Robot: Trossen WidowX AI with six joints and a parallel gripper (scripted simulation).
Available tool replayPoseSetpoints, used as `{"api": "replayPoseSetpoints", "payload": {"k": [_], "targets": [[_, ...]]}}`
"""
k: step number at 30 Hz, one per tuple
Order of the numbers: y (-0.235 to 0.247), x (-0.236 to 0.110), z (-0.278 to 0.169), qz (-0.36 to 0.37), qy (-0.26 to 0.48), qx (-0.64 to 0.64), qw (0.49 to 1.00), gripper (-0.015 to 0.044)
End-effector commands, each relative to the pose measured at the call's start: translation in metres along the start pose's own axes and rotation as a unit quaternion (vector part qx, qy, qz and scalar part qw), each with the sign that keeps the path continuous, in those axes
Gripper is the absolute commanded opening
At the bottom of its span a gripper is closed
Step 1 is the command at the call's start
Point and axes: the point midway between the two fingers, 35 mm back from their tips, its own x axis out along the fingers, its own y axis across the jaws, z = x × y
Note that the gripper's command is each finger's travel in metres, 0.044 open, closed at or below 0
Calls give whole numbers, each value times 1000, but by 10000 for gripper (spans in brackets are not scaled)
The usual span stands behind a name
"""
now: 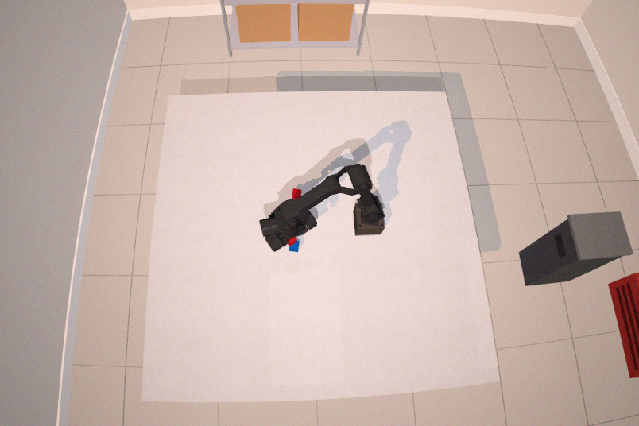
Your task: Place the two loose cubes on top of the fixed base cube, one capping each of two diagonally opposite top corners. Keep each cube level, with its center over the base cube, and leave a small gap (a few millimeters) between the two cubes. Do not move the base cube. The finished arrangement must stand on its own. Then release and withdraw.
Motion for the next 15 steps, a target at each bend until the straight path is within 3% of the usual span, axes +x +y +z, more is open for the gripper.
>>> {"api": "replayPoseSetpoints", "payload": {"k": [1, 15], "targets": [[3, -8, 1, 7, -2, 0, 1000, 205], [3, -24, 1, 7, -2, 0, 1000, 205]]}}
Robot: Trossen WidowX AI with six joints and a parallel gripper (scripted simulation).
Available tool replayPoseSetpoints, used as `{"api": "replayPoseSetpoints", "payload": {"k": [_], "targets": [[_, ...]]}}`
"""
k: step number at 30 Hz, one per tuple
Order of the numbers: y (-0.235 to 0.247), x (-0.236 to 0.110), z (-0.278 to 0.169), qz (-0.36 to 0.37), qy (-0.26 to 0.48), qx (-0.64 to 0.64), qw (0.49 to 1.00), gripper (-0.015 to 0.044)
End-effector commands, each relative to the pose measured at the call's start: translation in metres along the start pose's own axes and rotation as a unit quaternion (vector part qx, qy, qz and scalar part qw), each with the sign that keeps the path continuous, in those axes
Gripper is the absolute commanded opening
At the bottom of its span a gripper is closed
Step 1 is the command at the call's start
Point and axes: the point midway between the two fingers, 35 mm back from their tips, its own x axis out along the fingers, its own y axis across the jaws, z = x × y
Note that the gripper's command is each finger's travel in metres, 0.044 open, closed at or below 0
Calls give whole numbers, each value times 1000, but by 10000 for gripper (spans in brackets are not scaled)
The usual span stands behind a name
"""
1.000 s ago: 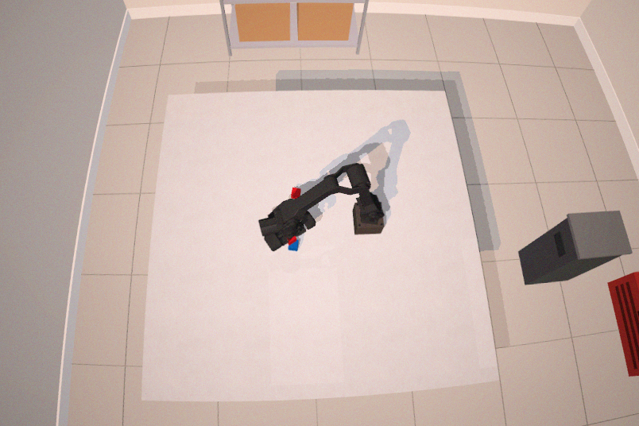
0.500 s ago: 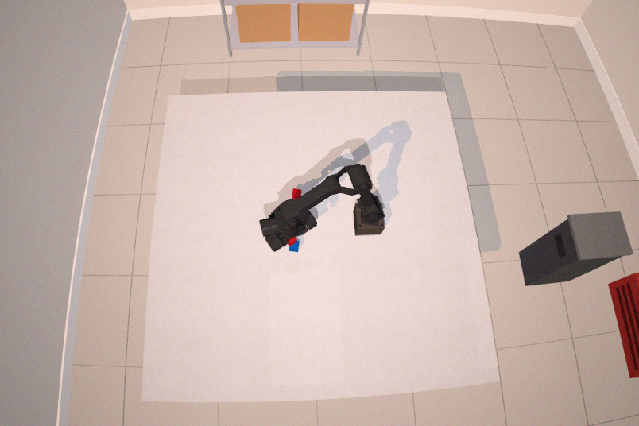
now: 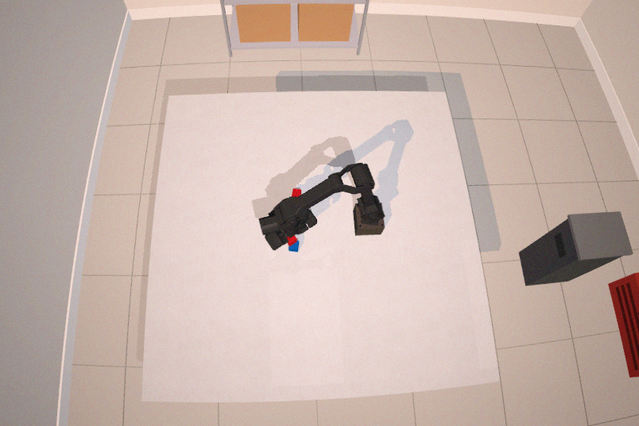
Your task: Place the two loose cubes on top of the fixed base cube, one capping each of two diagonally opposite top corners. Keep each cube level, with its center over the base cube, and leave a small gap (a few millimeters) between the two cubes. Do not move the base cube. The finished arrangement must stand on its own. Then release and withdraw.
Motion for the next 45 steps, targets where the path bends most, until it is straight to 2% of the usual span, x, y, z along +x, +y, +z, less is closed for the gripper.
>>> {"api": "replayPoseSetpoints", "payload": {"k": [1, 7, 9, 16, 23, 34, 45], "targets": [[3, -8, 1, 7, -2, 1, 1000, 205], [3, -8, 1, 7, -2, 1, 1000, 205], [0, -5, 3, 3, -1, -14, 1000, 258], [-10, -11, 27, 3, -2, -161, 987, 265], [-22, -17, 50, 3, -3, -309, 951, 265], [-45, -26, 84, 2, -5, -524, 852, 265], [-72, -35, 115, -1, -6, -710, 704, 265]]}}
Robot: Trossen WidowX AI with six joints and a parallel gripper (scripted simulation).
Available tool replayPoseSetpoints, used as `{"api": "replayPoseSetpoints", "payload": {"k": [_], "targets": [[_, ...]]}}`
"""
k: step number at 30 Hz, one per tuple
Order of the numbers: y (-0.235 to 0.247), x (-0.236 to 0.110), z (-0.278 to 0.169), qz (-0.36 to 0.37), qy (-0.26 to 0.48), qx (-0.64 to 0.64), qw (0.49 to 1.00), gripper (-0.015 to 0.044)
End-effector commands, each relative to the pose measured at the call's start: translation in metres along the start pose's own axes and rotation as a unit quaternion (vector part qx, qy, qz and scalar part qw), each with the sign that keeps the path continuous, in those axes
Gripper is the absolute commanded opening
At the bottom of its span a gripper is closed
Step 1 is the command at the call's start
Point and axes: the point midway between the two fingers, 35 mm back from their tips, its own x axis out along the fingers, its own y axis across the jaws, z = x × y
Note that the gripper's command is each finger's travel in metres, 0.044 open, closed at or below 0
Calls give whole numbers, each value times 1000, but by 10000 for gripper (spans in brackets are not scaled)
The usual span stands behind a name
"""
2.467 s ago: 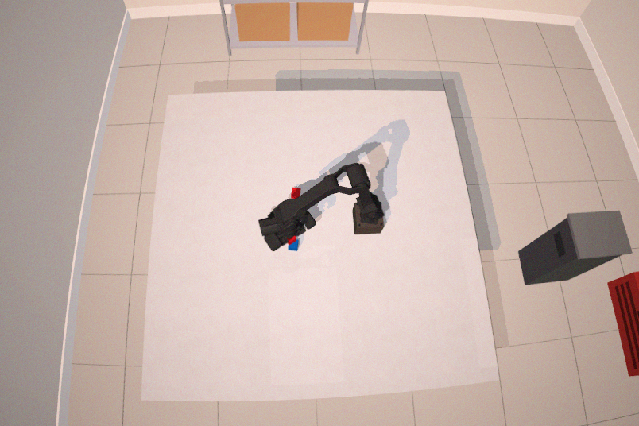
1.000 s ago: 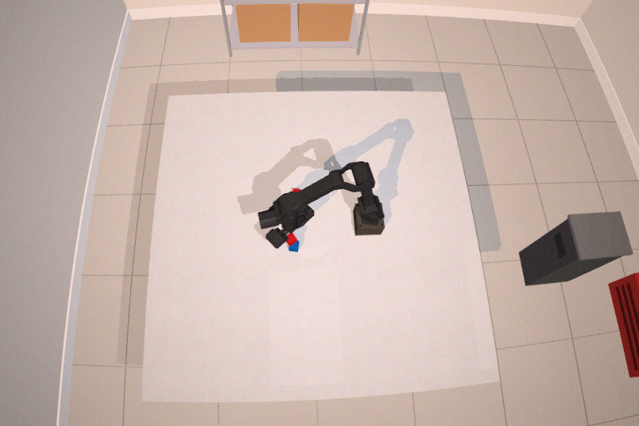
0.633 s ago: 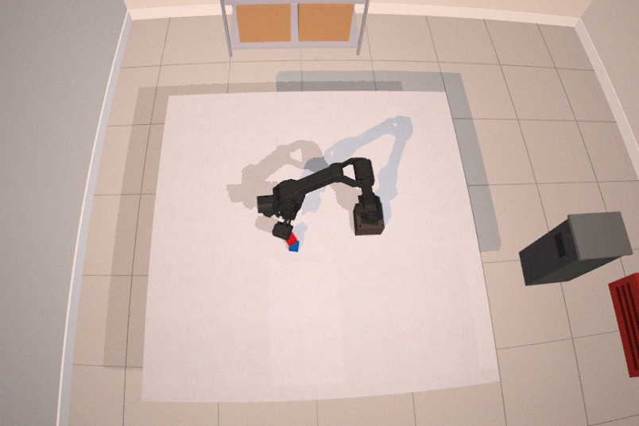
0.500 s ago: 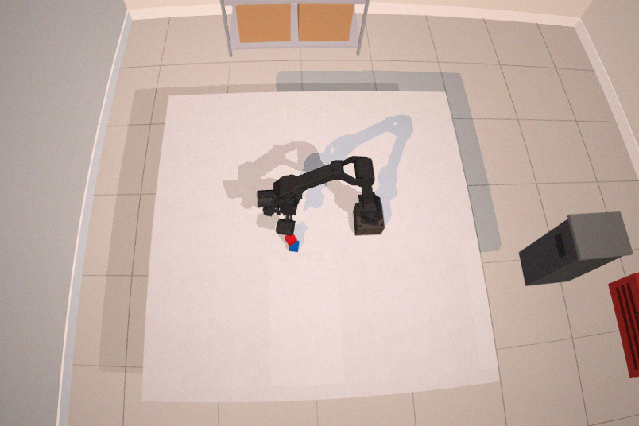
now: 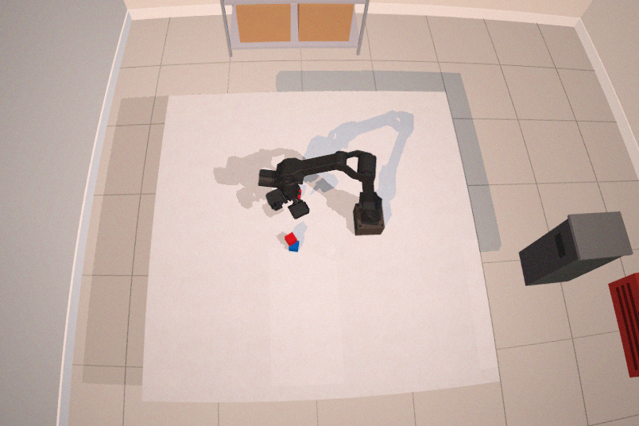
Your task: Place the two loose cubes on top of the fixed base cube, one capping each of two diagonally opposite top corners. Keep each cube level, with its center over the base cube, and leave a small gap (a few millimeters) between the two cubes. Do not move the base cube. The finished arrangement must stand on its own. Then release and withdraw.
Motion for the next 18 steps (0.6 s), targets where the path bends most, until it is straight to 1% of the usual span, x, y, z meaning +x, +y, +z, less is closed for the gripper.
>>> {"api": "replayPoseSetpoints", "payload": {"k": [1, 9, 18], "targets": [[-12, -7, -7, -5, -4, -79, 997, 265], [-34, -13, -28, -7, -2, -249, 968, 265], [-55, -20, -53, -8, 0, -429, 903, 265]]}}
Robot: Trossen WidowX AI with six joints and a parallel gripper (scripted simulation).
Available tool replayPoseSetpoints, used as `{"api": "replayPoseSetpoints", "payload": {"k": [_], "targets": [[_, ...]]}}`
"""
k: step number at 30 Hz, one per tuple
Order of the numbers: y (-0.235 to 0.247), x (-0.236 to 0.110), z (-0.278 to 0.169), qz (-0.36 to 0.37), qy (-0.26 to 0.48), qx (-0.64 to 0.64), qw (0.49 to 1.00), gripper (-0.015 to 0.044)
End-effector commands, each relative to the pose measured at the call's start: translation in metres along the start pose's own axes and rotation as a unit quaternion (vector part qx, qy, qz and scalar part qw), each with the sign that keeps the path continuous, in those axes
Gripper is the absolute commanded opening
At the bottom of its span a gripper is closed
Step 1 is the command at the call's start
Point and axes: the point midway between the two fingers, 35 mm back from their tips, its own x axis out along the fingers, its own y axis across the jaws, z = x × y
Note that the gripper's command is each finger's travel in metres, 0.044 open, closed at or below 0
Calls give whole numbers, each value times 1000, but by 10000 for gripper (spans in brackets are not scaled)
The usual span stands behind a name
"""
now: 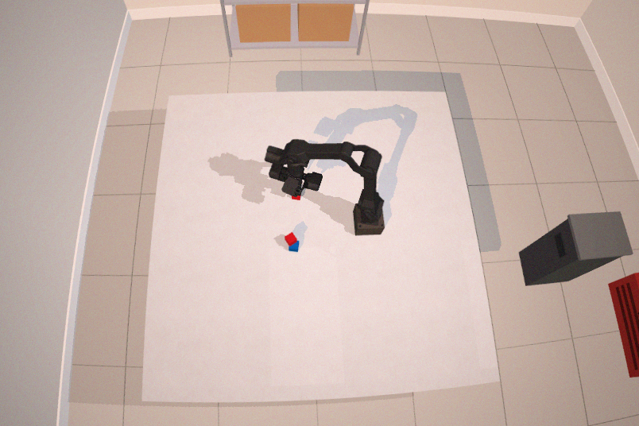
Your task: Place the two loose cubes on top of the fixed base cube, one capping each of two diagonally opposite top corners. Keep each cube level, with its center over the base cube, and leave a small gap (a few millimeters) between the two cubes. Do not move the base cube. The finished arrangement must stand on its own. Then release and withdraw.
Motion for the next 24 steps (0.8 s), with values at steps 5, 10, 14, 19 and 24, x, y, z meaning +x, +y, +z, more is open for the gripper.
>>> {"api": "replayPoseSetpoints", "payload": {"k": [5, 10, 14, 19, 24], "targets": [[0, -6, -12, -6, 3, -69, 998, 265], [-3, 20, -13, -6, 3, -69, 998, 265], [-1, 54, -13, -6, 3, -69, 998, 265], [-1, 59, -13, -6, 3, -69, 998, 265], [-1, 71, -13, -6, 3, -69, 998, 265]]}}
